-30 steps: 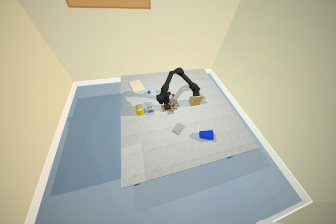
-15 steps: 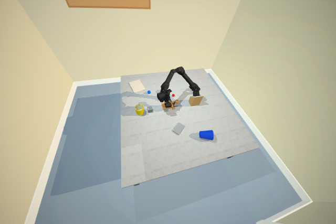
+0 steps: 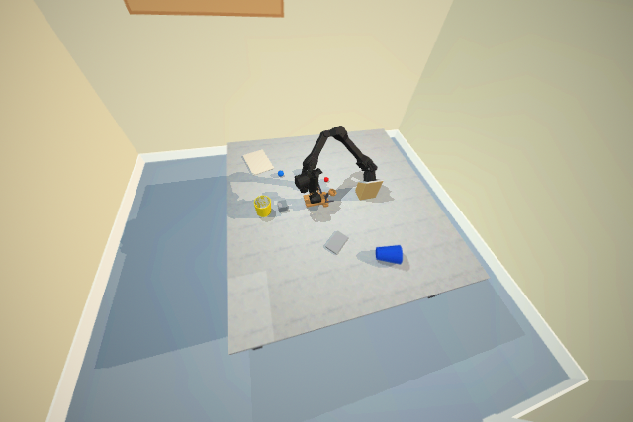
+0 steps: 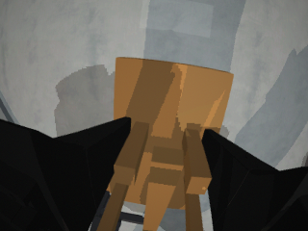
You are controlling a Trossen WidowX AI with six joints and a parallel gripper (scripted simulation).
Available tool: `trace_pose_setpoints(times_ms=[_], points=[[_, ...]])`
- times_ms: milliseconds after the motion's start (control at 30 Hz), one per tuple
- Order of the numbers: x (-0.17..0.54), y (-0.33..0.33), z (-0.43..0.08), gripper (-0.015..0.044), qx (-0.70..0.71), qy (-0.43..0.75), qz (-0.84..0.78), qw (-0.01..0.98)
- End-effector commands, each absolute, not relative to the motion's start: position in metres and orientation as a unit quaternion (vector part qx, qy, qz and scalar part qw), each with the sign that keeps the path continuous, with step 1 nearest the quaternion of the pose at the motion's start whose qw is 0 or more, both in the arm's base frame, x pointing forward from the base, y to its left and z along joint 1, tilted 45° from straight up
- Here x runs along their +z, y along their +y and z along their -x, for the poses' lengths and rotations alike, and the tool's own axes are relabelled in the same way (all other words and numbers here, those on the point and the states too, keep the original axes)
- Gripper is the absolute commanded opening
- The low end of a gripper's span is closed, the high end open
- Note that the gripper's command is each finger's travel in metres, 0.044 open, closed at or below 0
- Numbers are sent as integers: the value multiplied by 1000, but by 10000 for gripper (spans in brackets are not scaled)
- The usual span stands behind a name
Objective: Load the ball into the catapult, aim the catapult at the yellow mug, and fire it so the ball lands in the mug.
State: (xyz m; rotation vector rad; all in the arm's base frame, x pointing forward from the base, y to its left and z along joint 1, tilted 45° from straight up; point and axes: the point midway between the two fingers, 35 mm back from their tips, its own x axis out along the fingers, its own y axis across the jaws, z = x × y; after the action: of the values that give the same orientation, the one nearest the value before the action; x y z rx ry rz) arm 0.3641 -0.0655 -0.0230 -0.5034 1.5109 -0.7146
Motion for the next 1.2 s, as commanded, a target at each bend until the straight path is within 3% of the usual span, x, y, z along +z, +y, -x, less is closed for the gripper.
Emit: trace_pose_setpoints(times_ms=[0,767,1167], points=[[-29,-68,-362,0,-309,665,227,641],[-45,-86,-360,0,-313,665,224,640],[-45,-86,-360,315,-313,665,224,640]])
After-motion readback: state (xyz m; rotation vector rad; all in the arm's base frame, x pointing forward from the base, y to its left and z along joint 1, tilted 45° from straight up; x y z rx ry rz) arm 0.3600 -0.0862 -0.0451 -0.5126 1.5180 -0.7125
